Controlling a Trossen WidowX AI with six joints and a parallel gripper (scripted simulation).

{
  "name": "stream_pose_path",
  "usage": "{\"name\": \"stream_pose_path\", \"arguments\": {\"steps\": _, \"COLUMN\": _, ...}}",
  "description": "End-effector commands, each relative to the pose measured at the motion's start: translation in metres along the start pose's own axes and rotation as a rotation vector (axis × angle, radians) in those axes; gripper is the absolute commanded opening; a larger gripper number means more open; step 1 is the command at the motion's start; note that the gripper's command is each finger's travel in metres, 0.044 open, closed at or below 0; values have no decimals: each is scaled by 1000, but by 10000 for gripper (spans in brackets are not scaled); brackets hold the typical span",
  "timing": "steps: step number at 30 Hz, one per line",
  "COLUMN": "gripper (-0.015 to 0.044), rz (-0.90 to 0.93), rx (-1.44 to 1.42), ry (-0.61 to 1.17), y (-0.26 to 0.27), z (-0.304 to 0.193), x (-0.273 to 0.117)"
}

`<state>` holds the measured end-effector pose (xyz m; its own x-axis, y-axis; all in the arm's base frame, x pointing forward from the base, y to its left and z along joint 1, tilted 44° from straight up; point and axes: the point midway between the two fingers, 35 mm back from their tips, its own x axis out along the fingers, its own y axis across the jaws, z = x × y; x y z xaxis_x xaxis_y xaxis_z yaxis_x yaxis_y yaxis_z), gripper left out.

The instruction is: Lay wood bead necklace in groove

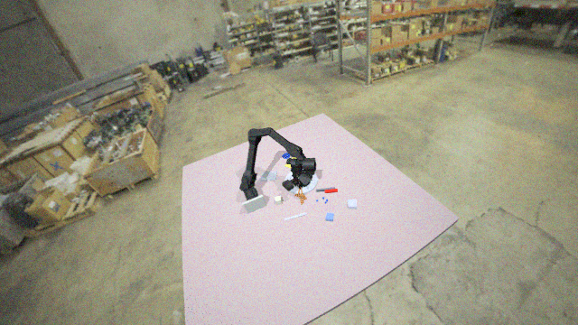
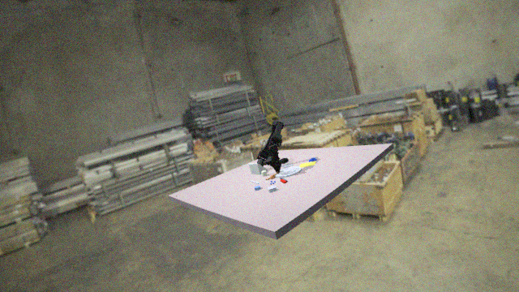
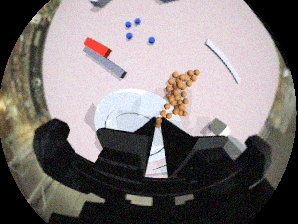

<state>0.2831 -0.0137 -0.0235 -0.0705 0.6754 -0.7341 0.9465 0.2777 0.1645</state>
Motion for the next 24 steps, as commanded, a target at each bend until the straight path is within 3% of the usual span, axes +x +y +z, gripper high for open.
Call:
{"name": "stream_pose_path", "arguments": {"steps": 1, "gripper": 0, "rz": 4, "rx": 1, "ry": 5, "y": 8, "z": -11, "x": 0}}
{"name": "stream_pose_path", "arguments": {"steps": 16, "gripper": 0, "rz": 4, "rx": 0, "ry": 9, "y": 18, "z": -27, "x": 4}}
{"name": "stream_pose_path", "arguments": {"steps": 24, "gripper": 210, "rz": 3, "rx": -1, "ry": 6, "y": 18, "z": -25, "x": 2}}
